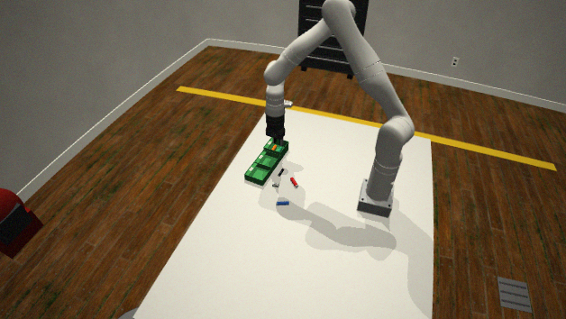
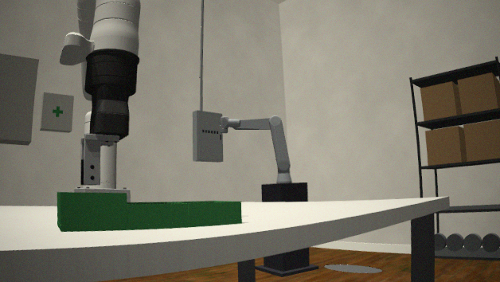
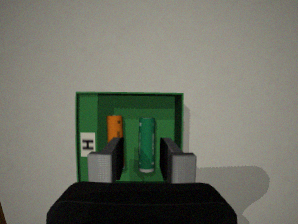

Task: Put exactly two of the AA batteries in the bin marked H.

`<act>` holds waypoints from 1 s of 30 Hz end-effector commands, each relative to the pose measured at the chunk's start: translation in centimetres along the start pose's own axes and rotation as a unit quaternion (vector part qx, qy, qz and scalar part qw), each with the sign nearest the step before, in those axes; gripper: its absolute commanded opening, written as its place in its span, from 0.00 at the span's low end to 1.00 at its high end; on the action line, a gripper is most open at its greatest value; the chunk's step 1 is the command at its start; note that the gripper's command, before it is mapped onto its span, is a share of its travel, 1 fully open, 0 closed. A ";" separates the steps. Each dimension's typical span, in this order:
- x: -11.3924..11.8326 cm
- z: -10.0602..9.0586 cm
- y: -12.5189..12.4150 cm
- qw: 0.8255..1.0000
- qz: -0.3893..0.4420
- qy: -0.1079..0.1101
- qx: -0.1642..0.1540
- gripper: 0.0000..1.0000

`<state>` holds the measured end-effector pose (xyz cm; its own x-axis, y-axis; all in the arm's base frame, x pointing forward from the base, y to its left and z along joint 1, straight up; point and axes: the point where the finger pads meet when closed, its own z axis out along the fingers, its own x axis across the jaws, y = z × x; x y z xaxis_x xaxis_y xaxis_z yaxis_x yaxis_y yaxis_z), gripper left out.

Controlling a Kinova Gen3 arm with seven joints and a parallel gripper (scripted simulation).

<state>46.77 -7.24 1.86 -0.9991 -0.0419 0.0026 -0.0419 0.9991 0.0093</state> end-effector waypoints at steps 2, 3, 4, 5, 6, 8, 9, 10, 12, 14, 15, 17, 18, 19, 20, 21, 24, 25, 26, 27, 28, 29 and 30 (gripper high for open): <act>-0.2 -0.9 -0.1 1.000 0.001 -0.004 0.001 0.60; -0.2 -1.3 -0.1 1.000 0.001 -0.004 0.001 0.60; -0.2 -1.3 -0.1 1.000 0.001 -0.004 0.001 0.60; -0.2 -1.3 -0.1 1.000 0.001 -0.004 0.001 0.60; -0.2 -1.3 -0.1 1.000 0.001 -0.004 0.001 0.60; -0.2 -1.3 -0.1 1.000 0.001 -0.004 0.001 0.60; -0.2 -1.3 -0.1 1.000 0.001 -0.004 0.001 0.60; -0.2 -1.3 -0.2 1.000 0.001 -0.004 0.001 0.60; -0.2 -1.3 -0.2 1.000 0.001 -0.004 0.001 0.60; -0.2 -2.1 -0.2 1.000 0.001 -0.004 0.001 1.00; -0.2 -2.5 -0.2 1.000 0.001 -0.004 0.001 1.00; -0.2 -2.9 -0.2 1.000 0.001 -0.004 0.001 1.00; -0.2 -2.9 -0.2 1.000 0.001 -0.004 0.001 1.00; -0.2 -3.3 -0.2 1.000 0.001 -0.004 0.001 1.00; -0.2 -3.7 -0.2 1.000 0.001 -0.004 0.001 1.00; -0.2 -4.1 -0.2 1.000 0.001 -0.004 0.001 1.00; -0.2 -5.3 -0.2 1.000 0.001 -0.004 0.001 1.00; -0.2 -5.7 -0.2 1.000 0.001 -0.004 0.001 1.00; -0.2 -6.1 -0.2 1.000 0.001 -0.004 0.001 1.00; -0.2 -6.5 -0.2 1.000 0.001 -0.004 0.001 1.00; -0.2 -6.9 -0.2 1.000 0.001 -0.004 0.001 1.00; -0.2 -7.3 -0.2 1.000 0.001 -0.004 0.001 1.00; -0.2 -7.7 -0.2 1.000 0.001 -0.004 0.001 1.00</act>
<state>46.49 -7.14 8.26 -0.9989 -0.0451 0.0143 -0.0449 0.9989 0.0133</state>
